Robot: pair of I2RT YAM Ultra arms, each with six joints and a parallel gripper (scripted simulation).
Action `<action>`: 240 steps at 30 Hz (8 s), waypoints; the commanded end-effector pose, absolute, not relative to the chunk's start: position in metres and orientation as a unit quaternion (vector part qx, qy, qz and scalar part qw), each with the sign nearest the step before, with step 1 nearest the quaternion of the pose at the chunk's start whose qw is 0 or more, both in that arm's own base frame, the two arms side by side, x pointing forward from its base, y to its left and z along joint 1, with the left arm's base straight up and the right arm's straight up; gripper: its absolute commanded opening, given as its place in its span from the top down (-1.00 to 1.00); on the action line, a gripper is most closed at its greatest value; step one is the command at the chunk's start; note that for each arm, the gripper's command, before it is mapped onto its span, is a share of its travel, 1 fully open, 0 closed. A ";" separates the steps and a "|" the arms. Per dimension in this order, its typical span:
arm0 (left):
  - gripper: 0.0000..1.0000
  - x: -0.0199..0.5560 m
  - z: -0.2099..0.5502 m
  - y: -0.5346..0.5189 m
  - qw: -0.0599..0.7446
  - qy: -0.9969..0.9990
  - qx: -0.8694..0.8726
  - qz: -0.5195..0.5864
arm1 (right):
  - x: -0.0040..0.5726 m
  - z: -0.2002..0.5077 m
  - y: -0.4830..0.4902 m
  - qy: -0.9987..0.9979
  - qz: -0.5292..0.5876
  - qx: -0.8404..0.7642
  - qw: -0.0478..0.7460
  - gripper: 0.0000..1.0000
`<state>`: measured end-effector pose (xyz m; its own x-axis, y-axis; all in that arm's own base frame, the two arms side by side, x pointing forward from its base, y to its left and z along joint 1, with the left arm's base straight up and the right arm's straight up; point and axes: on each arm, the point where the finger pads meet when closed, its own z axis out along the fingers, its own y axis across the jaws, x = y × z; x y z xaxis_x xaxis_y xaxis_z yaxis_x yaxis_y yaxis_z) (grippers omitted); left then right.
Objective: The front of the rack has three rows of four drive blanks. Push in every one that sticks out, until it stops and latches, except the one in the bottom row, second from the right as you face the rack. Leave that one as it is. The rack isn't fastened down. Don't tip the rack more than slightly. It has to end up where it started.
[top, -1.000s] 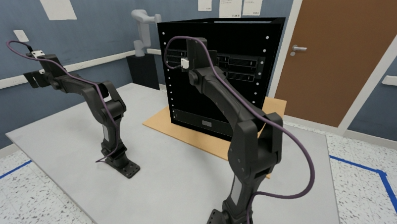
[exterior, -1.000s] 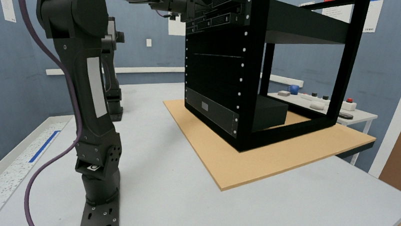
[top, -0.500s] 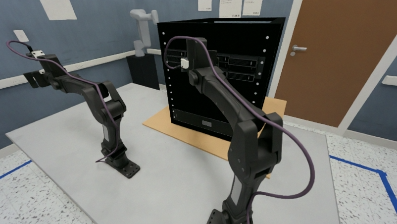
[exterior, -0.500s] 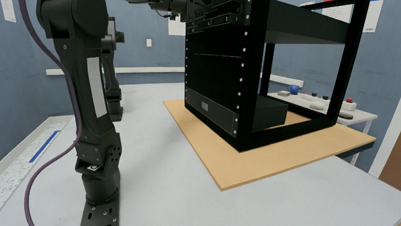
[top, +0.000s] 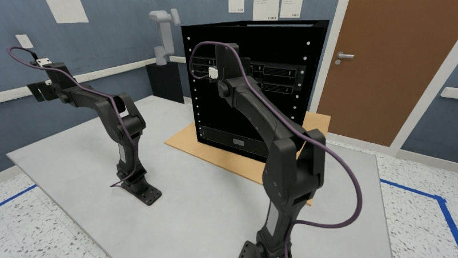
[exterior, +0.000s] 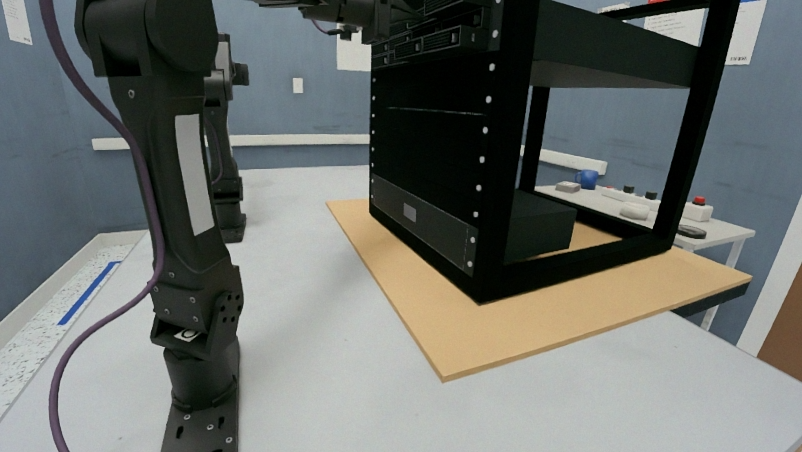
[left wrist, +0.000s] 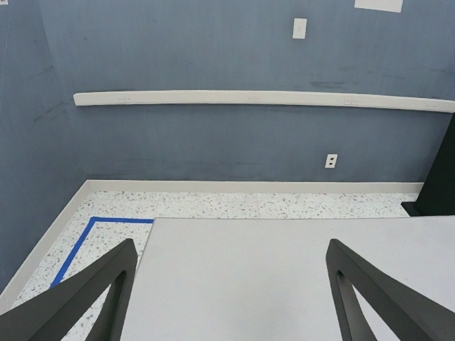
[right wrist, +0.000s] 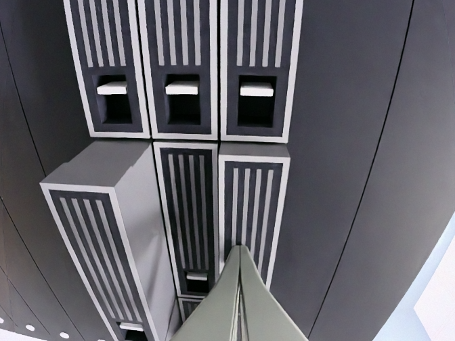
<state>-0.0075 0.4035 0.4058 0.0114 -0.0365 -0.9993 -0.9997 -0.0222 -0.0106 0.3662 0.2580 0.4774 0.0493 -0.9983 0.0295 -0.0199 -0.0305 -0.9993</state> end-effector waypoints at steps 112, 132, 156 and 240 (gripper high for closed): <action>-1.00 -0.010 0.416 0.398 0.494 0.494 -0.505 0.505 | 0.373 0.505 0.249 0.490 -0.484 -0.494 0.530 1.00; -1.00 -0.010 0.416 0.398 0.494 0.494 -0.505 0.505 | 0.382 0.498 0.255 0.490 -0.485 -0.500 0.523 1.00; -1.00 -0.010 0.416 0.398 0.494 0.494 -0.505 0.505 | 0.268 0.489 0.246 0.489 -0.485 -0.512 0.514 1.00; -1.00 -0.010 0.416 0.398 0.494 0.494 -0.505 0.505 | 0.338 0.442 0.135 0.484 -0.487 -0.498 0.529 1.00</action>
<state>-0.0075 0.4035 0.4058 0.0113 -0.0364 -0.9993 -0.9997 -0.0221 -0.0105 0.3411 0.1380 0.4141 0.0504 -0.9985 0.0230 -0.0279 -0.0244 -0.9993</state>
